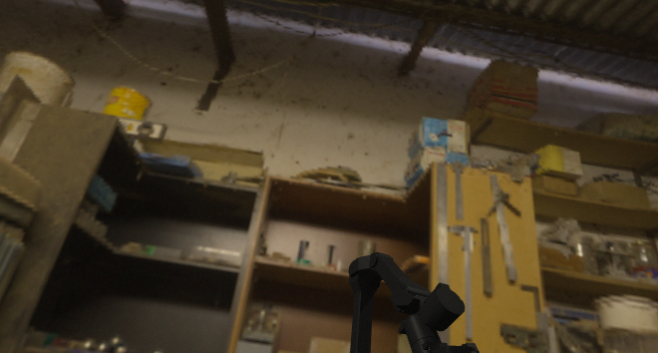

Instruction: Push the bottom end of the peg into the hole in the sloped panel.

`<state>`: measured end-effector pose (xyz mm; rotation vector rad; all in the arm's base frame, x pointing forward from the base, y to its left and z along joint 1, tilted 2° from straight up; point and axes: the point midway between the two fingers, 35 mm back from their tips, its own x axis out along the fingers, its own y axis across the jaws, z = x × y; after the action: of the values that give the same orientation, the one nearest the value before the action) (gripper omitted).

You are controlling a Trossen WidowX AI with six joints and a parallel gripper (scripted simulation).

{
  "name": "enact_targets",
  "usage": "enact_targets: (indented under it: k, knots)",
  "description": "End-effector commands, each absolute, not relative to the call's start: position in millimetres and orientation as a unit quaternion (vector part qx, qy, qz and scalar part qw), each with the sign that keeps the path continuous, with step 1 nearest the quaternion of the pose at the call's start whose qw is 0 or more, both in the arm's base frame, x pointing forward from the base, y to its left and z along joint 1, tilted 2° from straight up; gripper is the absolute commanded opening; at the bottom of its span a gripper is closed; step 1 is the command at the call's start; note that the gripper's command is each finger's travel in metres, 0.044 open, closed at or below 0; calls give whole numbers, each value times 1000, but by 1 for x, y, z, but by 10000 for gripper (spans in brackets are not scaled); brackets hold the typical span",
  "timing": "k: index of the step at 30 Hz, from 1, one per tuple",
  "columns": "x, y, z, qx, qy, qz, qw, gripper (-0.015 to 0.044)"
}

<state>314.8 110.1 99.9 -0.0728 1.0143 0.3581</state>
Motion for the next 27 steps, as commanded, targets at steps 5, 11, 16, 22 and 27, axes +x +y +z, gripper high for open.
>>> enact_targets:
  k: [5,11,16,22,27]
  knots:
    - [317,106,98,-30,465,171,868,0]
    - [319,102,97,-26,450,170,876,0]
    - [321,100,97,-22,437,168,883,0]
    - [323,96,97,-19,422,166,891,0]
    - [324,93,97,-16,410,165,897,0]
